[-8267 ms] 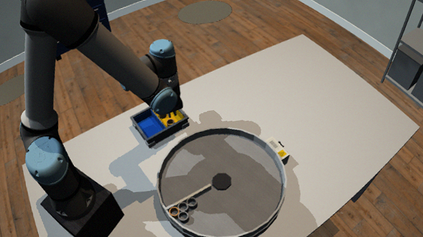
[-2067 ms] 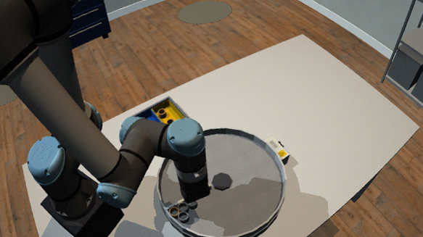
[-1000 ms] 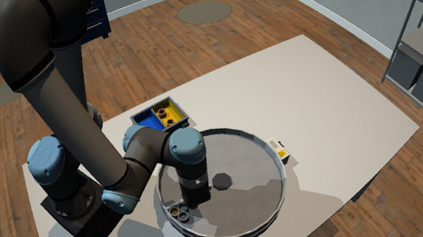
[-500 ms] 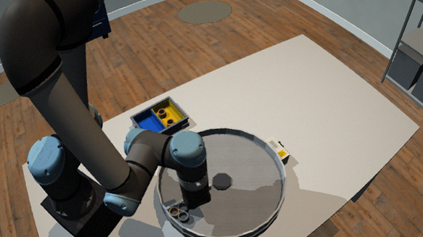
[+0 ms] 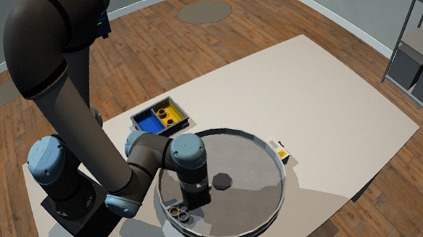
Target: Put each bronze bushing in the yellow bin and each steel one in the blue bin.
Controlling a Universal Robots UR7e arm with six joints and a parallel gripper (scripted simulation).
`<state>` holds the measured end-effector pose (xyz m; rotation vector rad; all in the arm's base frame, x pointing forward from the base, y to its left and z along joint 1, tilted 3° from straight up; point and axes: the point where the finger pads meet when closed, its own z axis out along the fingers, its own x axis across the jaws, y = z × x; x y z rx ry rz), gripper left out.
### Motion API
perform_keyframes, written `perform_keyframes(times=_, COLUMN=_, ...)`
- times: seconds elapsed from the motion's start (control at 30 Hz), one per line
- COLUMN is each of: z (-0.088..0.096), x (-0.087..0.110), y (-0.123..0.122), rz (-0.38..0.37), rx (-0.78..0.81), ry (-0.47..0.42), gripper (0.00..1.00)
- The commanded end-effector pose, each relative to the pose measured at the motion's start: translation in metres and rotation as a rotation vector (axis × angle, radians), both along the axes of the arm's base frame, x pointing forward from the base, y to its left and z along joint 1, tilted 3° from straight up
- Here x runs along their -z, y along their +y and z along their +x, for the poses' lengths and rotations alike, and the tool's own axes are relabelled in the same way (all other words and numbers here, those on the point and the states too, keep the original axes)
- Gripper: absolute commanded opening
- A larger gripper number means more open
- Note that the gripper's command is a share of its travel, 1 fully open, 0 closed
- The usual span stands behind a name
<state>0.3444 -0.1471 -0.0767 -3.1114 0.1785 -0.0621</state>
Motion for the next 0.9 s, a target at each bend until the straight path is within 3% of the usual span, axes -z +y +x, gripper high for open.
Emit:
perform_keyframes(times=0.0, z=0.0003, x=-0.0003, y=-0.0003, rz=-0.001, rx=0.0, ry=-0.001, gripper=0.0)
perform_keyframes(times=0.87, z=0.0007, x=-0.0004, y=-0.0004, rz=-0.001, rx=0.0, ry=-0.002, gripper=0.0)
